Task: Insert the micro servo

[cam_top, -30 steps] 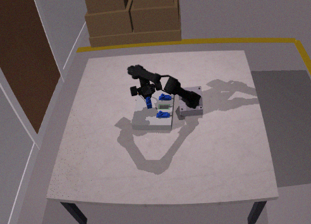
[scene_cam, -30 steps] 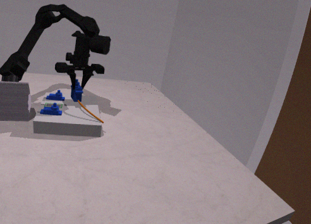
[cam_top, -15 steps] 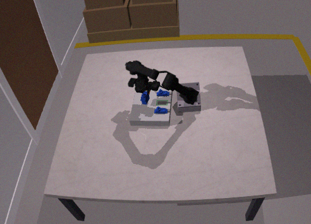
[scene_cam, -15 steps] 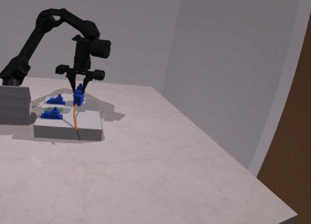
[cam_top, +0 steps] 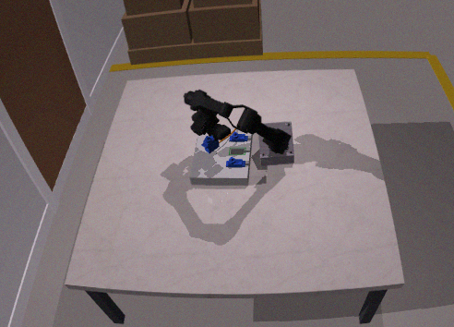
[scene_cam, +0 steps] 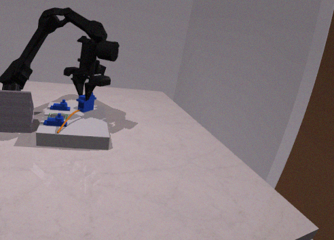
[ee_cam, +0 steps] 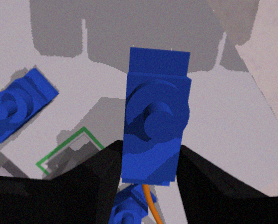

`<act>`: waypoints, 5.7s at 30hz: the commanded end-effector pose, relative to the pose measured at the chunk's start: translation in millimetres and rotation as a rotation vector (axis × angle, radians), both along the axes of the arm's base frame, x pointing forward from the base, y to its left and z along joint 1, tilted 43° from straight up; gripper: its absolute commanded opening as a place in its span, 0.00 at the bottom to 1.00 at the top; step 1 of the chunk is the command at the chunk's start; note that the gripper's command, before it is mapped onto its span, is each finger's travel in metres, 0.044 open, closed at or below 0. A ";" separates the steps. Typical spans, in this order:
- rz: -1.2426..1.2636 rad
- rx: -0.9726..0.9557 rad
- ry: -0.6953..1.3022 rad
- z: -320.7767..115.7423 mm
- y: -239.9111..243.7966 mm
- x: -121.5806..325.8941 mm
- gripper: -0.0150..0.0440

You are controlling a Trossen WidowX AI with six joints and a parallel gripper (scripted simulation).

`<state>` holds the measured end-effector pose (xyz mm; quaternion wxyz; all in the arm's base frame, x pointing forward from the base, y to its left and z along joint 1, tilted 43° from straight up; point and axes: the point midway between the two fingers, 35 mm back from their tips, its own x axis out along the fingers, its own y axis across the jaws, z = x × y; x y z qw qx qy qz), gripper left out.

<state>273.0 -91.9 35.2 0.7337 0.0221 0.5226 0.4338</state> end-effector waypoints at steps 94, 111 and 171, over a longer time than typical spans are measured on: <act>-0.622 0.069 0.554 -12.9 35.5 -104.1 0.25; -0.622 0.070 0.553 -26.2 47.6 -102.7 0.25; -0.625 0.069 0.547 14.7 -10.1 -21.6 1.00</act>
